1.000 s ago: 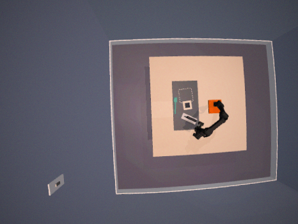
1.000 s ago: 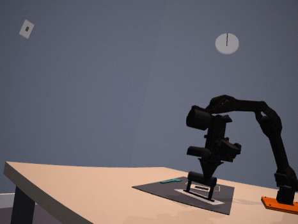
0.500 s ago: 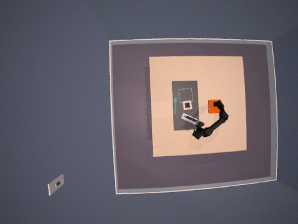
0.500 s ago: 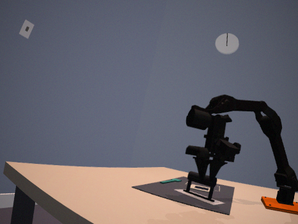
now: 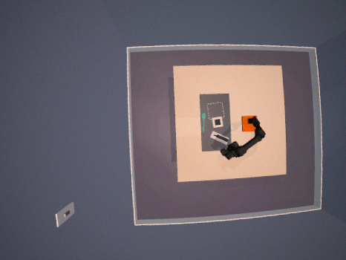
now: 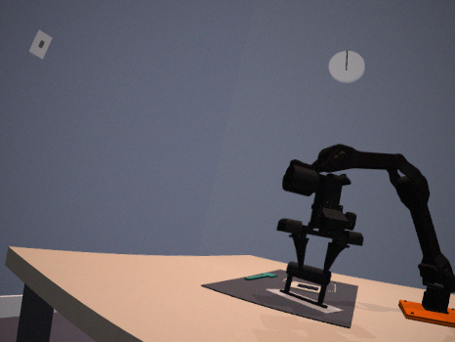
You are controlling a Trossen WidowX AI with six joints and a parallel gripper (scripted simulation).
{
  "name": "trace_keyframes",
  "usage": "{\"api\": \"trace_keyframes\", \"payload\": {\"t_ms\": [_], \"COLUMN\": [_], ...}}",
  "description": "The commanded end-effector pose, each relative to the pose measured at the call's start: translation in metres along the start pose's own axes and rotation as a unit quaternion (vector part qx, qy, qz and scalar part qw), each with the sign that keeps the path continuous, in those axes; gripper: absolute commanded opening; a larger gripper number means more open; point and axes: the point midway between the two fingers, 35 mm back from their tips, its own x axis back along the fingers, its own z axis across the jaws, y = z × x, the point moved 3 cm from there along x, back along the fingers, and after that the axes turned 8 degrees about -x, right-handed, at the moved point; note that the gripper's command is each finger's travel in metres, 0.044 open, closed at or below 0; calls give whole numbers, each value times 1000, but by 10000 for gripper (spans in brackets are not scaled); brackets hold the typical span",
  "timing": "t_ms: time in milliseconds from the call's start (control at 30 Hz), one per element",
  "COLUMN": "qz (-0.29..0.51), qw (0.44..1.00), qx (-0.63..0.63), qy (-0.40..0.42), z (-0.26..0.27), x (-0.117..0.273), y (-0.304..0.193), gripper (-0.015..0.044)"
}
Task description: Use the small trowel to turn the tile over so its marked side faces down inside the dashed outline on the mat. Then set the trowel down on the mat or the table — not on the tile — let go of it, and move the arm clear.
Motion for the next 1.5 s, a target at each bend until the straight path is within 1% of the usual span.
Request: {"api": "trace_keyframes", "payload": {"t_ms": [0, 333, 700, 1067, 1467], "qz": [2, 4, 5, 6, 7], "qw": [998, 972, 910, 814, 677], "qx": [-64, -235, -415, -580, -736], "qy": [5, 4, 3, 2, 0], "z": [2, 2, 2, 4, 6], "x": [-1, 3, 6, 10, 13], "y": [-6, -20, -35, -50, -66], "gripper": [270, 270, 270, 270, 270]}}
